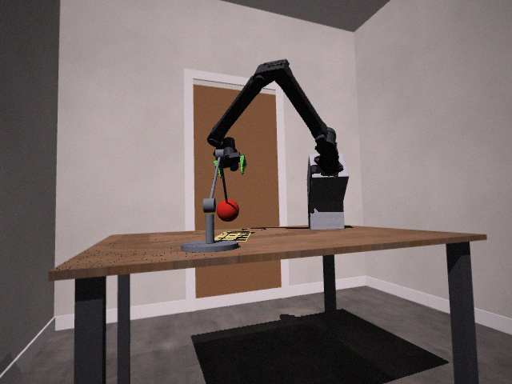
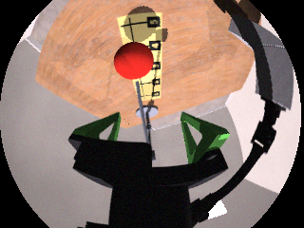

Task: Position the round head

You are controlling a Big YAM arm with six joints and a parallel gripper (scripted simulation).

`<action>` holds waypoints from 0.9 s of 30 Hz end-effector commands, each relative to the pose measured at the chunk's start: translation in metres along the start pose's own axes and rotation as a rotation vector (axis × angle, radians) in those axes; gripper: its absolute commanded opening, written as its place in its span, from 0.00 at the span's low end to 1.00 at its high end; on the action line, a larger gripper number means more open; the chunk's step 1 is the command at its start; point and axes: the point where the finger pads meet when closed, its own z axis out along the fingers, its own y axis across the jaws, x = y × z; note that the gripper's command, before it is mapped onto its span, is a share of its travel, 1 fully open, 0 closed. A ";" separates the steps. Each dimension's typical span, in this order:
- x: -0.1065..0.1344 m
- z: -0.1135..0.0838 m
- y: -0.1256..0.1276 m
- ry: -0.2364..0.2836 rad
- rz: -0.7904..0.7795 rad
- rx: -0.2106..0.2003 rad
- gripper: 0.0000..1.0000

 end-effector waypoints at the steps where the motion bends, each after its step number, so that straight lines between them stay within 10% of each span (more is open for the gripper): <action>1: 0.002 -0.004 0.002 -0.002 -0.007 -0.008 1.00; 27: 0.028 -0.012 0.009 -0.084 -0.079 -0.072 1.00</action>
